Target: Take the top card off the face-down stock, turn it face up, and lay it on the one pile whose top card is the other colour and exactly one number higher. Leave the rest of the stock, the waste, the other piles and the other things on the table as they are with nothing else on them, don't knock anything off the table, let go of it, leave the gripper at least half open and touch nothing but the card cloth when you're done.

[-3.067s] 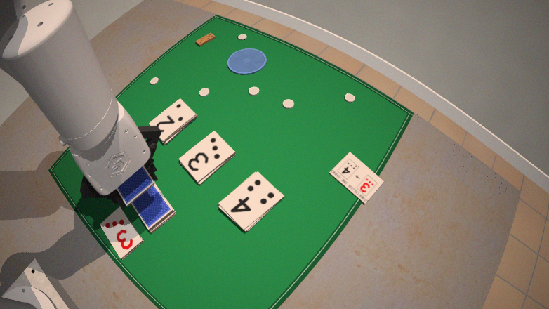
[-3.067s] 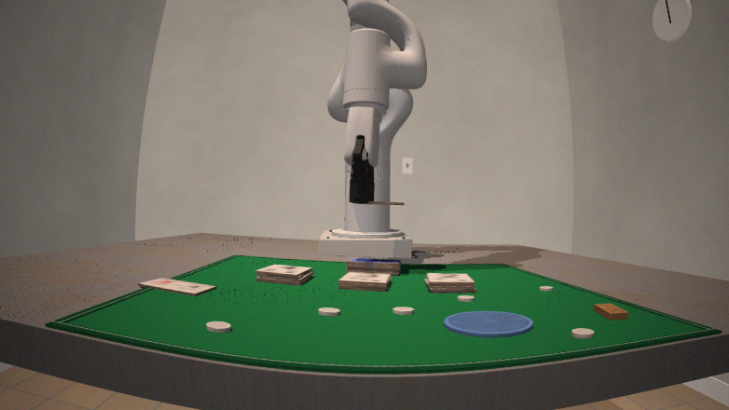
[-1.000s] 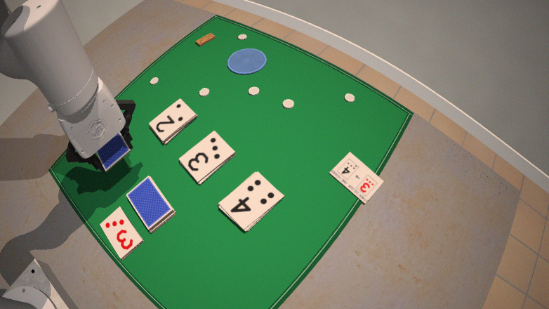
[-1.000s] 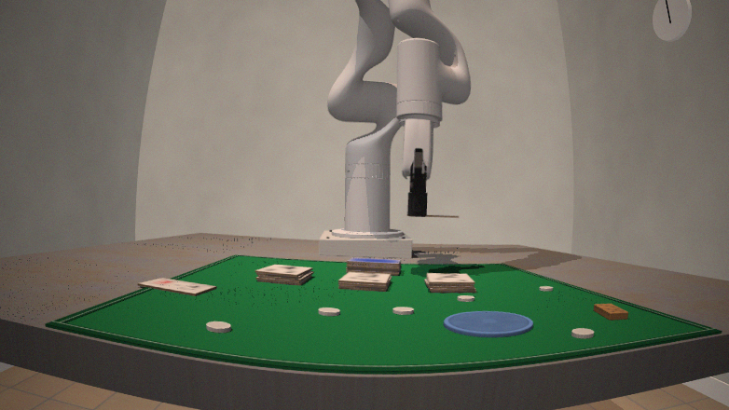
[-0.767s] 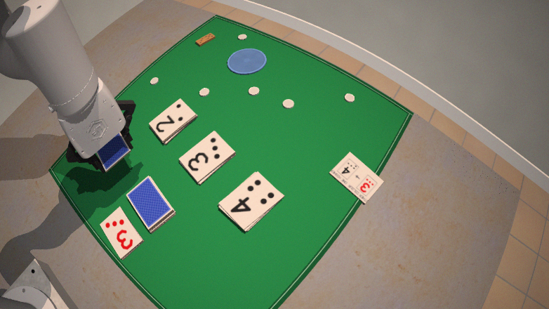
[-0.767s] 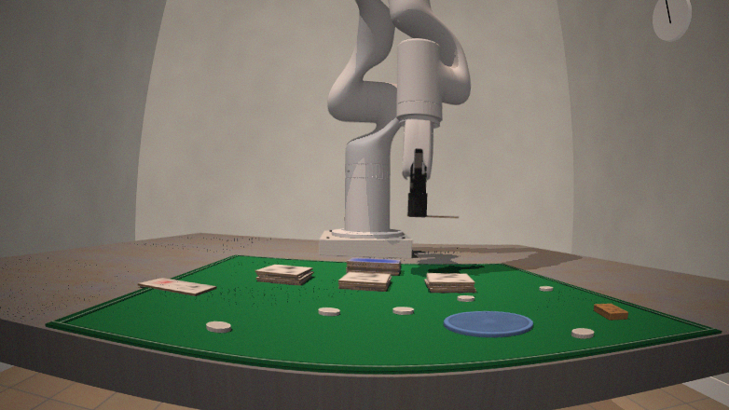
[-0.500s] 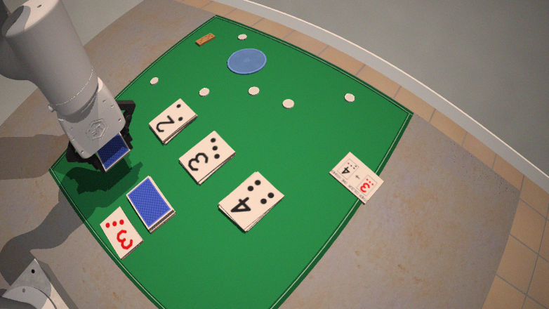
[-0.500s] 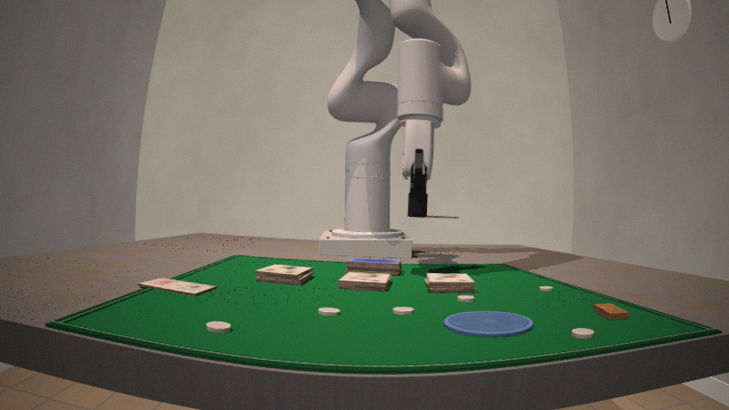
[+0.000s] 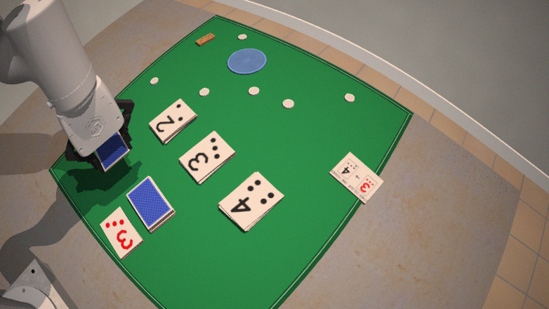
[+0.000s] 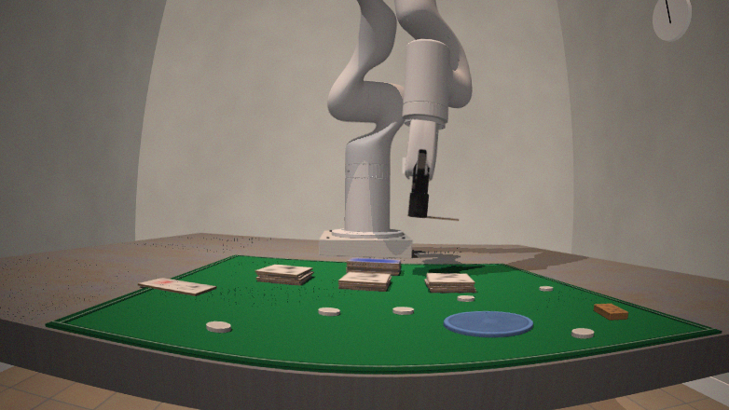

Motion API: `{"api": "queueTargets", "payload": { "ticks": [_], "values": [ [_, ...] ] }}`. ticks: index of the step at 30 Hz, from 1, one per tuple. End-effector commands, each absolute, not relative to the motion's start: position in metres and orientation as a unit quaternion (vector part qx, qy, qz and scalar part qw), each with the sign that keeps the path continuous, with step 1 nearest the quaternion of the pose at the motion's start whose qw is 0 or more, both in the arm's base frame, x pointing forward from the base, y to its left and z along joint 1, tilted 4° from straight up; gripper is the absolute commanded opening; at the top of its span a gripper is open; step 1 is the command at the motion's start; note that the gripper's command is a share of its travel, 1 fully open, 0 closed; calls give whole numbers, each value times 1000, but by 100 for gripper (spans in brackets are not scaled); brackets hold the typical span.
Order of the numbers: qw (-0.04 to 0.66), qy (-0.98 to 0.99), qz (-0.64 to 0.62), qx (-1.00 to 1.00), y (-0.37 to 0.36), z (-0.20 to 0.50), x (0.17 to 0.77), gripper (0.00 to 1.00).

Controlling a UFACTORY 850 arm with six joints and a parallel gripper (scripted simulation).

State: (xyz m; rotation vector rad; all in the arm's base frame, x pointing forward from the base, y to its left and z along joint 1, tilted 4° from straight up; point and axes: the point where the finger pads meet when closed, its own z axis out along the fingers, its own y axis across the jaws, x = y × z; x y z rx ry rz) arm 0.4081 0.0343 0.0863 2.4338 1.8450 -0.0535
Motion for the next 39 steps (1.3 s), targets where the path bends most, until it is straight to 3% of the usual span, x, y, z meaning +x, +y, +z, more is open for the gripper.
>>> {"api": "queueTargets", "payload": {
  "ticks": [1, 39],
  "values": [
    [59, 602, -31, 795, 34, 87, 410, 62],
    [279, 537, -325, 727, 46, 81, 414, 62]
  ]
}}
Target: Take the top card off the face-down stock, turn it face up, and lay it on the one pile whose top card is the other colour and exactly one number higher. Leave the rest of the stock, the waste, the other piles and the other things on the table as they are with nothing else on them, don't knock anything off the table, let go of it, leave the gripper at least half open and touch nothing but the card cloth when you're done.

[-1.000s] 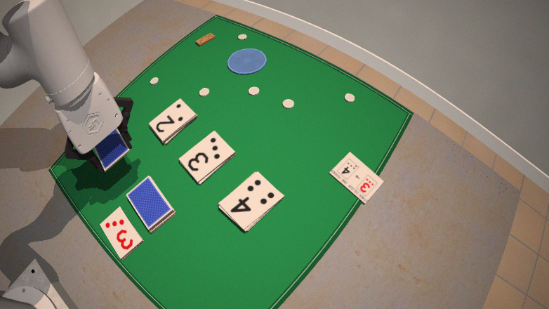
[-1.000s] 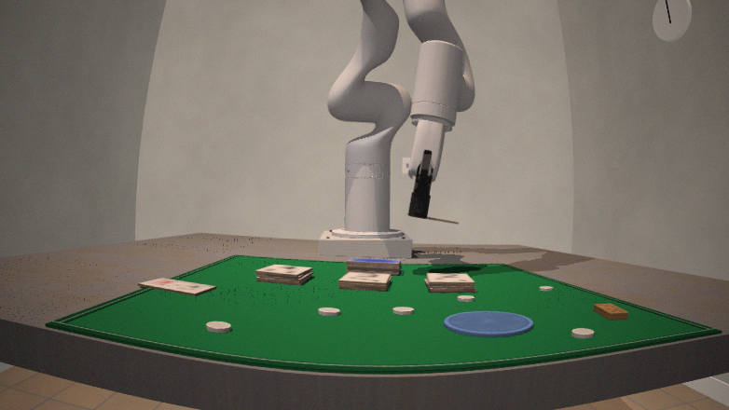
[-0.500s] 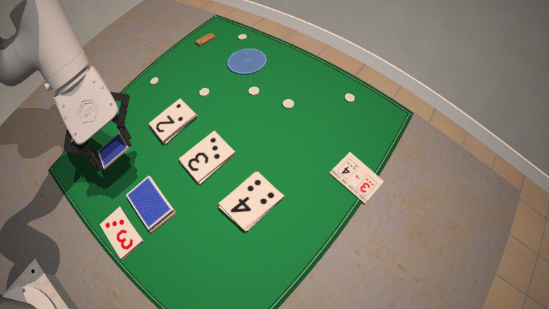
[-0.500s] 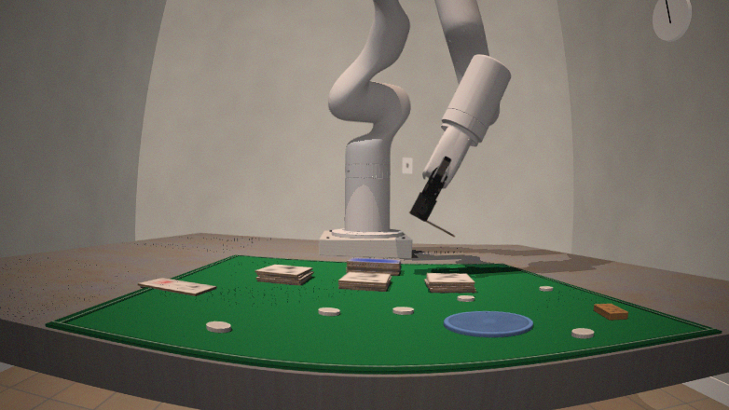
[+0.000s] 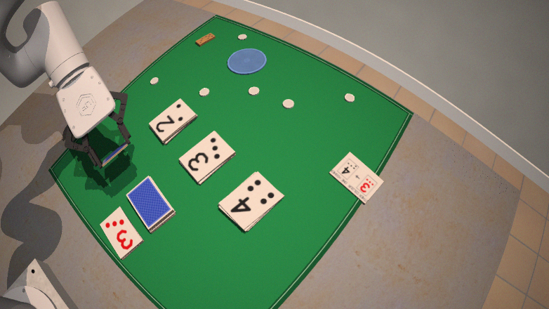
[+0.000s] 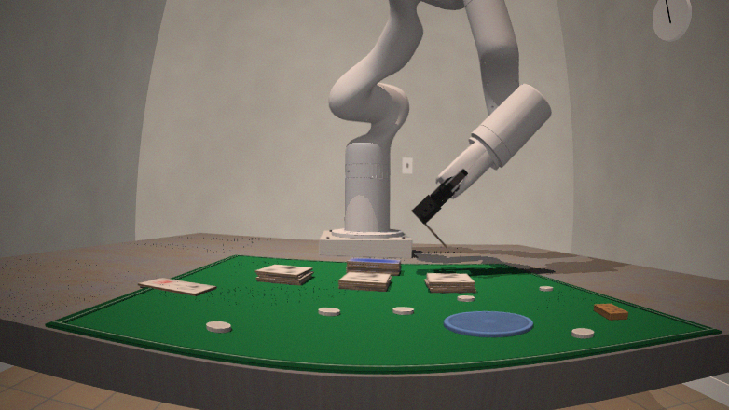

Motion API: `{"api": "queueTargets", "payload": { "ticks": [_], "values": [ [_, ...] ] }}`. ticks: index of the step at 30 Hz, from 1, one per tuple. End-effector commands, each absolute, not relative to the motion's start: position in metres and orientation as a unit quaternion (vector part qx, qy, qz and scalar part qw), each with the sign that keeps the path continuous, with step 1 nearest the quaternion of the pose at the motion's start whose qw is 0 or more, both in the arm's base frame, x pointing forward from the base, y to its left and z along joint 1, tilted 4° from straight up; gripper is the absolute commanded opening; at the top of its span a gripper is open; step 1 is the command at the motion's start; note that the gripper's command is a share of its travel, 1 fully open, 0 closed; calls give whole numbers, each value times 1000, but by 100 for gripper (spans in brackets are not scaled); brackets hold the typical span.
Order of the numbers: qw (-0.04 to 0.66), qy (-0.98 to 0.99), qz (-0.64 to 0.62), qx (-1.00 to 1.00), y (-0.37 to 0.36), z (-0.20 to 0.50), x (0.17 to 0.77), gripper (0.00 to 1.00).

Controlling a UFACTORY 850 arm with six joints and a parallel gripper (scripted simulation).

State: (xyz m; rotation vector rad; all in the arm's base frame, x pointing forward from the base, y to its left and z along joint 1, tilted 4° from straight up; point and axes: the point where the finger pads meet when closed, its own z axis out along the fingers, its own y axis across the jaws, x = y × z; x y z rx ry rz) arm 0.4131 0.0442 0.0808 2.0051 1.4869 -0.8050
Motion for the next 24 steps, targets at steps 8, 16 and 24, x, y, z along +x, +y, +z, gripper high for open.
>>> {"api": "queueTargets", "payload": {
  "ticks": [8, 16, 24],
  "values": [
    [326, 510, -388, 695, 47, 78, 414, 62],
    [372, 478, -451, 656, 49, 75, 415, 62],
    [405, 450, -497, 622, 49, 72, 415, 62]
  ]
}}
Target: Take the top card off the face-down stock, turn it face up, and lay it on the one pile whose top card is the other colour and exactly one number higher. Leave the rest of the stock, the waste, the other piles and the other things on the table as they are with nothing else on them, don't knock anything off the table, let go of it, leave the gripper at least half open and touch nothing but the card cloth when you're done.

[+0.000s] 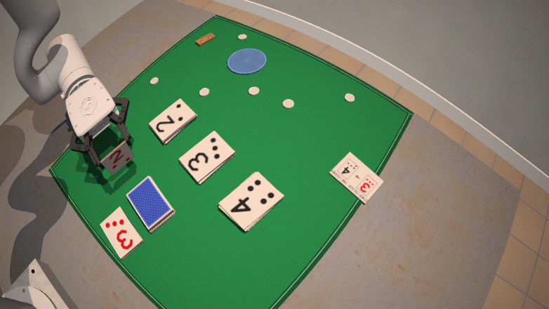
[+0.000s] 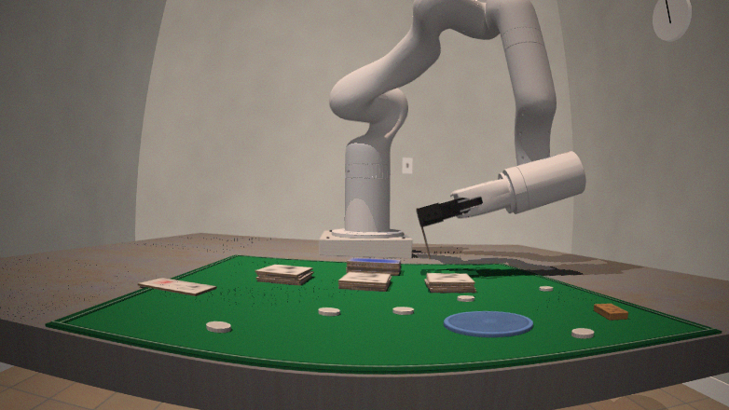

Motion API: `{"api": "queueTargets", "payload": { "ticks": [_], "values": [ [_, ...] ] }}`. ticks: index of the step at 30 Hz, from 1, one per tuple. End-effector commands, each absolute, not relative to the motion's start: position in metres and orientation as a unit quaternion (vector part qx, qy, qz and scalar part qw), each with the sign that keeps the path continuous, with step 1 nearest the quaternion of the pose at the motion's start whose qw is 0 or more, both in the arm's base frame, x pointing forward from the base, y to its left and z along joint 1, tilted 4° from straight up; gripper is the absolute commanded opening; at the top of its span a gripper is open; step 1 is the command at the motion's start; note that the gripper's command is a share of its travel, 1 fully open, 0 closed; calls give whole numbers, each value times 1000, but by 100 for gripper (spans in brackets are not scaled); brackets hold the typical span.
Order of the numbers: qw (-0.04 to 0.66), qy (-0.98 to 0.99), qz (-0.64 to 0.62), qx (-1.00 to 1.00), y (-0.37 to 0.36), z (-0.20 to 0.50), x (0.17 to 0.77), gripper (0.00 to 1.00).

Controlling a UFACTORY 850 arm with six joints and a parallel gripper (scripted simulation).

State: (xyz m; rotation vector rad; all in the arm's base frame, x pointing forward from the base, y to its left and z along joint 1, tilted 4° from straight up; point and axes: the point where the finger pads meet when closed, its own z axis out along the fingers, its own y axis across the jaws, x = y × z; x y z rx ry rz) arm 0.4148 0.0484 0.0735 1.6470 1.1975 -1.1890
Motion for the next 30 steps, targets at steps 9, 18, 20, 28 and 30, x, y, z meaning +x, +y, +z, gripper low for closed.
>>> {"api": "queueTargets", "payload": {
  "ticks": [9, 18, 20, 28, 30],
  "values": [
    [431, 424, -534, 591, 49, 70, 416, 62],
    [438, 418, -542, 583, 50, 69, 416, 62],
    [438, 418, -543, 582, 50, 69, 416, 62],
    [438, 418, -543, 582, 50, 69, 416, 62],
    [438, 418, -543, 582, 50, 69, 416, 62]
  ]
}}
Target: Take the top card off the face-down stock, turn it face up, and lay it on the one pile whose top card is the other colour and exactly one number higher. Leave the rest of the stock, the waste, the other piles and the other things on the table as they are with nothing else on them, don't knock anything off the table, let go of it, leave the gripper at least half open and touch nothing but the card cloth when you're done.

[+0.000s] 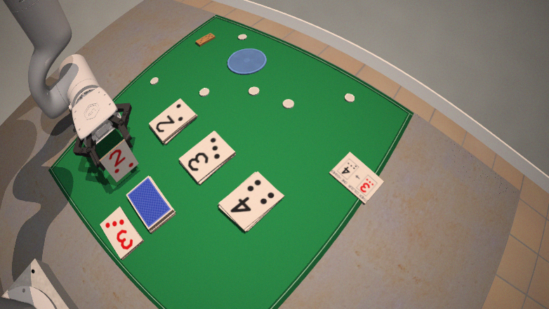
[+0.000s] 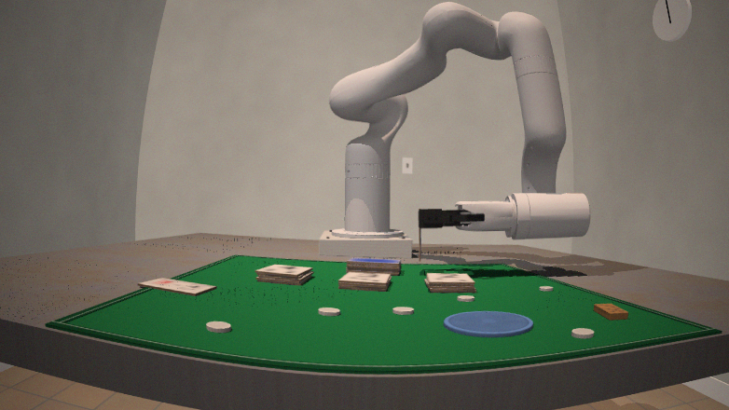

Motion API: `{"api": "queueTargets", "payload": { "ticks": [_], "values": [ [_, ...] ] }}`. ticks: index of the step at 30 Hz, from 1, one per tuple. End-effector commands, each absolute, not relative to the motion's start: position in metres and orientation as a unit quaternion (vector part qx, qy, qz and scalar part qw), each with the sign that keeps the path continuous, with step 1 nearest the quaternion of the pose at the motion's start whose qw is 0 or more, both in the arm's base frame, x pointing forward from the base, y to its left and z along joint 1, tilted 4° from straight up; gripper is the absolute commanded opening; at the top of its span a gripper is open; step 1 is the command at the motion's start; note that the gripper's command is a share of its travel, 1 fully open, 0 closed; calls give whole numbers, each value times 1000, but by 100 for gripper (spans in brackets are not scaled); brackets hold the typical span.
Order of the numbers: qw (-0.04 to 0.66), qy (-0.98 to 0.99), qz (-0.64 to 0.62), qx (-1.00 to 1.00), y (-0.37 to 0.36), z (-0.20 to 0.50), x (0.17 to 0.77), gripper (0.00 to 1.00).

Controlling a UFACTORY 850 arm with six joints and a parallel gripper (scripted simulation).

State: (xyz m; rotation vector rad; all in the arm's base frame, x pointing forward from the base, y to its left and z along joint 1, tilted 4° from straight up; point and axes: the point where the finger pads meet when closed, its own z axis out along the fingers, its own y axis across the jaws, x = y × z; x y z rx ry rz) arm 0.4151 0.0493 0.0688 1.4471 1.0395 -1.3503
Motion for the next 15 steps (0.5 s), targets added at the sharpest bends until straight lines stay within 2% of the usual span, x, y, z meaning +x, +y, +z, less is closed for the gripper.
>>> {"api": "queueTargets", "payload": {
  "ticks": [1, 6, 7, 15],
  "values": [
    [438, 418, -543, 582, 50, 69, 416, 62],
    [438, 418, -543, 582, 50, 69, 416, 62],
    [438, 418, -543, 582, 50, 69, 416, 72],
    [438, 418, -543, 582, 50, 69, 416, 72]
  ]
}}
